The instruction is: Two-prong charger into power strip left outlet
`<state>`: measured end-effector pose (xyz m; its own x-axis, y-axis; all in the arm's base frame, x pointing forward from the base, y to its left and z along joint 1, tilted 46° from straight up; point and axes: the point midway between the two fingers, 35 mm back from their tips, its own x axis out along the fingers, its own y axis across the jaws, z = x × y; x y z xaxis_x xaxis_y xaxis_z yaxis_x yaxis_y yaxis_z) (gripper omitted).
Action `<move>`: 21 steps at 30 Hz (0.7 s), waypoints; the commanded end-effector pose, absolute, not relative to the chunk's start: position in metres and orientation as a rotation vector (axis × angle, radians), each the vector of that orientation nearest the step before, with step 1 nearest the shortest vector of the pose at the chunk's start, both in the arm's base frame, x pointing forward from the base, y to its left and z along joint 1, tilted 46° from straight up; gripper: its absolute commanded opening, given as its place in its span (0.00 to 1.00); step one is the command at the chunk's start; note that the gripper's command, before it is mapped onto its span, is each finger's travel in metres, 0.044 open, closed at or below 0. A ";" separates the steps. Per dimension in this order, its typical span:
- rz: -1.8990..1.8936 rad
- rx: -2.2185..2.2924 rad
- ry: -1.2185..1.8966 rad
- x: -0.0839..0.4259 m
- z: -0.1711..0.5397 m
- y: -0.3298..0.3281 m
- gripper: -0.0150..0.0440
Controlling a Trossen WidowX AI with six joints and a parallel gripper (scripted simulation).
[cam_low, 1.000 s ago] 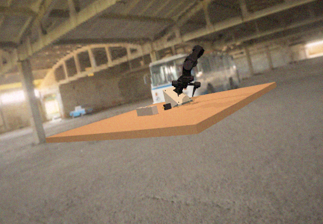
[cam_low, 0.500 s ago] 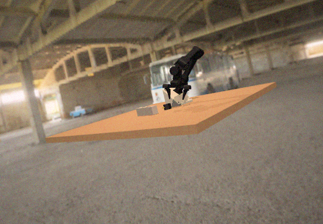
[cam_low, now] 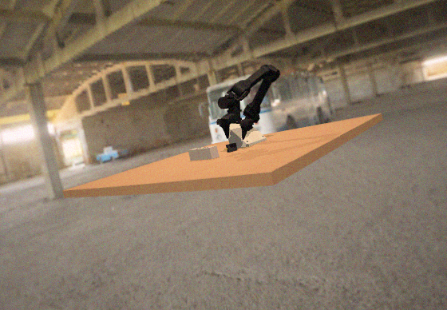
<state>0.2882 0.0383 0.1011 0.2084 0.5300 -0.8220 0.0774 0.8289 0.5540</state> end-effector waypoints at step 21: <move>0.161 1.049 1.548 0.246 0.053 -0.007 1.00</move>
<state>0.2532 -0.0049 0.0582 0.1162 0.6577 -0.7443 0.4648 0.6262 0.6259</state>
